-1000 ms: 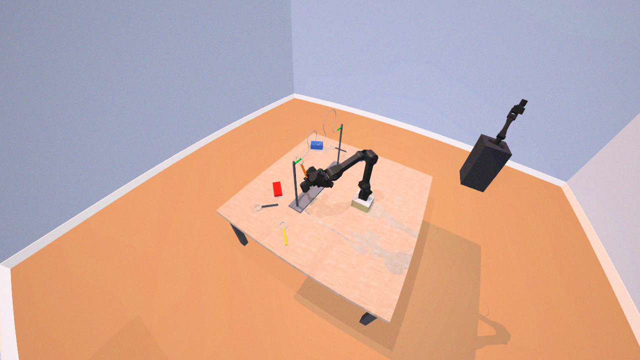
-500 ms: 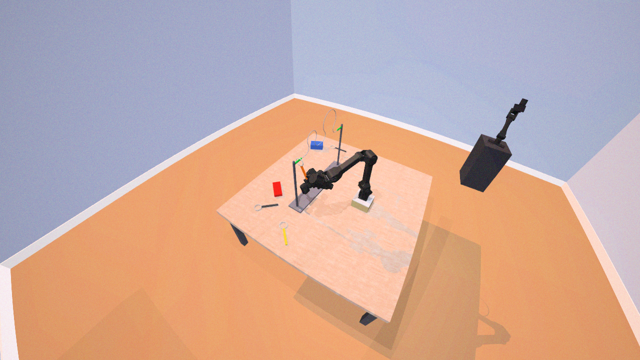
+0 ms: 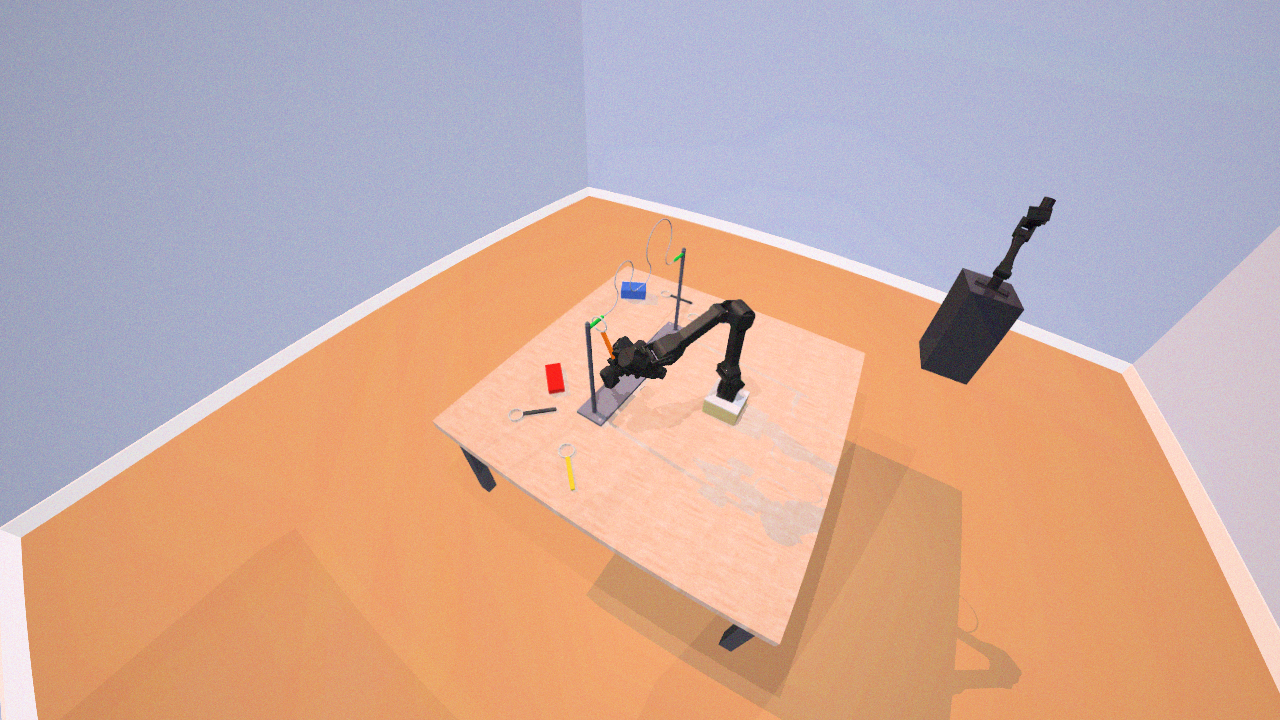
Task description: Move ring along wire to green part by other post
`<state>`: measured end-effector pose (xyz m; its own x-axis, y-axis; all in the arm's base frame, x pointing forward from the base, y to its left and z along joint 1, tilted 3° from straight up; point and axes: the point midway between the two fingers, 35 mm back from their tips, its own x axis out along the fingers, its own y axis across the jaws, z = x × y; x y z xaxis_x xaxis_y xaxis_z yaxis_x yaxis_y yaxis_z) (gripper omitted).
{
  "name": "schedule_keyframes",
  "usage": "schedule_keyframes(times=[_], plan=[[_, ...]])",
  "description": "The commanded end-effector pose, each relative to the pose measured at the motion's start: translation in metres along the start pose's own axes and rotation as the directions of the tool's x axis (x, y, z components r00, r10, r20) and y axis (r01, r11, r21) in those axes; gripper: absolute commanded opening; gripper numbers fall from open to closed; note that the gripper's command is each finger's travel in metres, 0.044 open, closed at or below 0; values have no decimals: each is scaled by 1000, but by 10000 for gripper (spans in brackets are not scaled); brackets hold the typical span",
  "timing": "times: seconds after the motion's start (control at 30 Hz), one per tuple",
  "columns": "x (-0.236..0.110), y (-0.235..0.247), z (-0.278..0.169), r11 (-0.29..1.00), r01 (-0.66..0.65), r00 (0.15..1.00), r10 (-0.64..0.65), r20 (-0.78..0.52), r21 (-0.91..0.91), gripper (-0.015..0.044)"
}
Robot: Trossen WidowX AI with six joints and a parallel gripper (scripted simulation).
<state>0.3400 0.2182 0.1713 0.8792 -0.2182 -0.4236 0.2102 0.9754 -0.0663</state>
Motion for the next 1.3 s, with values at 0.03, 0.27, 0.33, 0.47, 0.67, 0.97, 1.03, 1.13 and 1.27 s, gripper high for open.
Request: schedule_keyframes(times=[0.03, 0.27, 0.33, 0.47, 0.67, 0.97, 1.03, 1.13, 1.27], plan=[[0, 0, 0, 1000, 0, 1000, 0, 0, 0, -45], [-1, 0, 0, 1000, 0, 1000, 0, 0, 0, 139], [-5, 0, 0, 1000, 0, 1000, 0, -2, 1, 160], [-21, 1, -1, 1000, 2, 1000, -2, -5, 4, 160], [-49, 0, -1, 1000, 3, 1000, -3, -2, 6, 160], [-50, 0, -1, 1000, 3, 1000, -3, -2, 6, 160], [-50, 0, -1, 1000, 3, 1000, -3, -2, 6, 160], [-50, 0, -1, 1000, 3, 1000, -3, -2, 6, 160], [-50, 0, -1, 1000, 3, 1000, -3, -2, 6, 160]])
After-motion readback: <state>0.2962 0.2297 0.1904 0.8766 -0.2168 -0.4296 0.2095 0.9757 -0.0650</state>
